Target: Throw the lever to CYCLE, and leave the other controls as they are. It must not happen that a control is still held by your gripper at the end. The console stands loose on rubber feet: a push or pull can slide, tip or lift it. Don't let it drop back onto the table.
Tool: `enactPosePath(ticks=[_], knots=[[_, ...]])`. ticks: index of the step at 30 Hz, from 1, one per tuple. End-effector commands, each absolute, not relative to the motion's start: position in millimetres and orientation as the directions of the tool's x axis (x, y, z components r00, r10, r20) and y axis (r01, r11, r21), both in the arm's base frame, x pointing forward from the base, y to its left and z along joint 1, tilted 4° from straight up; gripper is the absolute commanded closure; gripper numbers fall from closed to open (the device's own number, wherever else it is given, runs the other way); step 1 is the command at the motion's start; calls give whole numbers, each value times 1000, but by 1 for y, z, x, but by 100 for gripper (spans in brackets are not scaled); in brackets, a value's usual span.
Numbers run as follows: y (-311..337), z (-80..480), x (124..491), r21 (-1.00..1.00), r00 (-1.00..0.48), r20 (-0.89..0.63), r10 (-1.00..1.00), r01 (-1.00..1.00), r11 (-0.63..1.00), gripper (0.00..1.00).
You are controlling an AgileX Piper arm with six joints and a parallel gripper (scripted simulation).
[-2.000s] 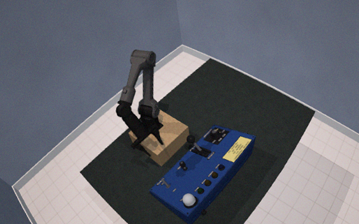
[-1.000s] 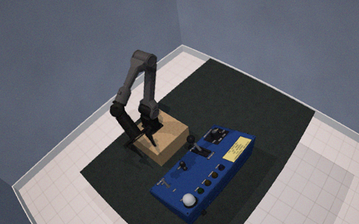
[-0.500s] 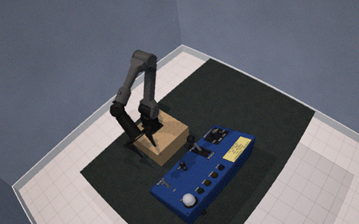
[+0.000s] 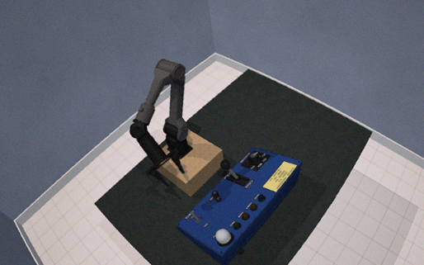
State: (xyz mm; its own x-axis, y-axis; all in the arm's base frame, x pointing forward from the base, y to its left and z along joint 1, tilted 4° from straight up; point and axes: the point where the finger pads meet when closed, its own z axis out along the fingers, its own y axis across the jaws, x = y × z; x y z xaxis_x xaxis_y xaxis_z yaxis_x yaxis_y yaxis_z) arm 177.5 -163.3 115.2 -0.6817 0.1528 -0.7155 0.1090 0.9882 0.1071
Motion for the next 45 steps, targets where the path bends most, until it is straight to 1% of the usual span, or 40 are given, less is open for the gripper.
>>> enactPosePath(ticks=[1, 34, 45], knots=[[-163, 115, 178, 108, -681, -716, 154, 109, 988, 0], [-164, 116, 177, 106, -681, -716, 152, 109, 988, 0], [-164, 124, 175, 106, -681, -716, 152, 109, 988, 0]])
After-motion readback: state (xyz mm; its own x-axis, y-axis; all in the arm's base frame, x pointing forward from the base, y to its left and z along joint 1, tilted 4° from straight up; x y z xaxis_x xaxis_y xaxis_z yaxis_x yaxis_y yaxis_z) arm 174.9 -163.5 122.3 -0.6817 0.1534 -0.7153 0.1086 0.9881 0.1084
